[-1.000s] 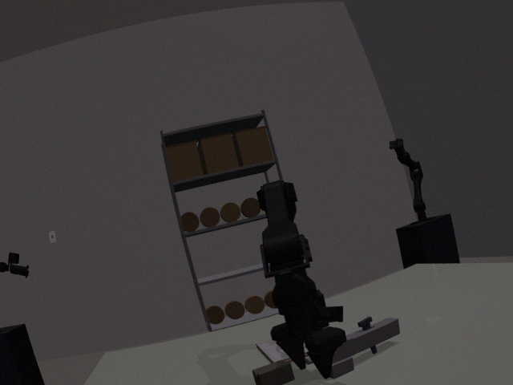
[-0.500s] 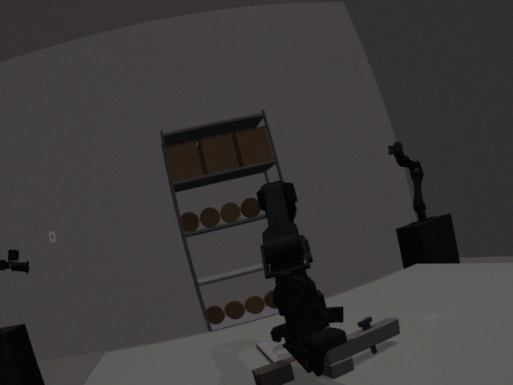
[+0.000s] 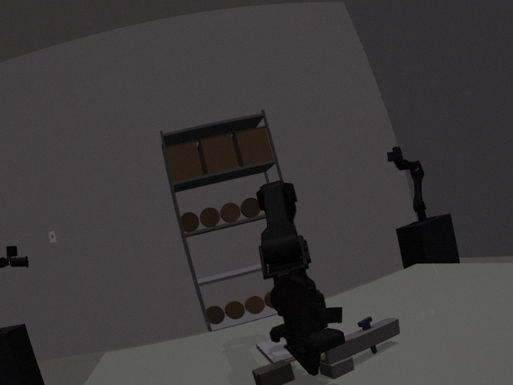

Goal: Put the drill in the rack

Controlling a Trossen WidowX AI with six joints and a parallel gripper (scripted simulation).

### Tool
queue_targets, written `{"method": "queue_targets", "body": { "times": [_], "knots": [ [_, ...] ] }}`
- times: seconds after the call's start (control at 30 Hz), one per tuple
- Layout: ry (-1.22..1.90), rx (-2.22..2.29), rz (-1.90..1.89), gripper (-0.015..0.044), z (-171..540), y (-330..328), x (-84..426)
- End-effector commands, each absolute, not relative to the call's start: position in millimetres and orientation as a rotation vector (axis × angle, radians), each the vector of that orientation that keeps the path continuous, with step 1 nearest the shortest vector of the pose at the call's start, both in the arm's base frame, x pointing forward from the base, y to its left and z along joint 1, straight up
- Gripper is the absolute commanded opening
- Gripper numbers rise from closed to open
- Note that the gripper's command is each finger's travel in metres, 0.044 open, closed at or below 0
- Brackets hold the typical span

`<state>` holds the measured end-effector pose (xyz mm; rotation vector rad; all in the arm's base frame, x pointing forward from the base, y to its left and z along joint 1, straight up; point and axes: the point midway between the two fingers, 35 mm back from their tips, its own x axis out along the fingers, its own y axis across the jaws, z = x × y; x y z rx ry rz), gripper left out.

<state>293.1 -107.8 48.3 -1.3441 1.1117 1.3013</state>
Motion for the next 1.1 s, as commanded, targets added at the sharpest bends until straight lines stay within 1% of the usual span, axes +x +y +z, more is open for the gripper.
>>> {"method": "queue_targets", "body": {
  "times": [0.0, 0.97, 1.07],
  "knots": [
    [1.117, -1.351, 1.301, 0.0000, 49, -113, 294],
    [1.120, -1.354, 1.299, 0.0000, 52, -152, 301],
    [1.116, -1.348, 1.297, 0.0079, 51, -145, 299]
  ]
}}
